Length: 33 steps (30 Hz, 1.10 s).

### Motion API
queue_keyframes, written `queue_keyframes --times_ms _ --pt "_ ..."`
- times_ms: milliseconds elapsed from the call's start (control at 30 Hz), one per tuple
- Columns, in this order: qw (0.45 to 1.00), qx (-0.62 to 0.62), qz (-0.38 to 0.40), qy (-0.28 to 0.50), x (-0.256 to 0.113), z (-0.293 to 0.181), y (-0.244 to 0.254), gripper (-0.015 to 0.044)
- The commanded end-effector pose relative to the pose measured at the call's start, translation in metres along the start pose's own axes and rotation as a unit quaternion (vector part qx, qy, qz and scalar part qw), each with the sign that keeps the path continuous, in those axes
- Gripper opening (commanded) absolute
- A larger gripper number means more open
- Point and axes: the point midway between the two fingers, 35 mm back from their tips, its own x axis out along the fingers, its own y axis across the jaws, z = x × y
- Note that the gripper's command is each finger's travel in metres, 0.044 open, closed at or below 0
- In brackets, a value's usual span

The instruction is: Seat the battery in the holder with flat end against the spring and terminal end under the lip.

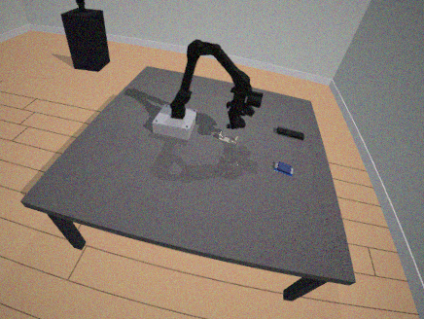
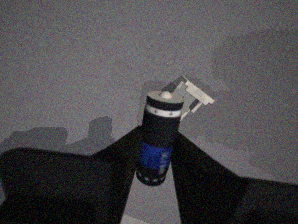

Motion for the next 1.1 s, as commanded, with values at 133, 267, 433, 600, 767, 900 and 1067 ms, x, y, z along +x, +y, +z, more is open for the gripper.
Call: queue_keyframes --times_ms 133,267,433,600,767,900,1067 --pt "0.975 0.222 -0.001 0.0 -0.004 -0.012 -0.016 0.008" --pt "0.971 0.24 0.0 0.0 -0.004 -0.013 -0.018 0.008" --pt "0.971 0.238 0.001 -0.001 -0.004 -0.012 -0.017 0.008" --pt "0.971 0.237 -0.005 -0.027 0.006 -0.01 -0.019 0.008" --pt "0.97 0.235 -0.012 -0.057 0.017 -0.008 -0.02 0.008" --pt "0.969 0.233 -0.018 -0.081 0.025 -0.008 -0.02 0.008" --pt "0.966 0.23 -0.024 -0.111 0.033 -0.007 -0.021 0.008"
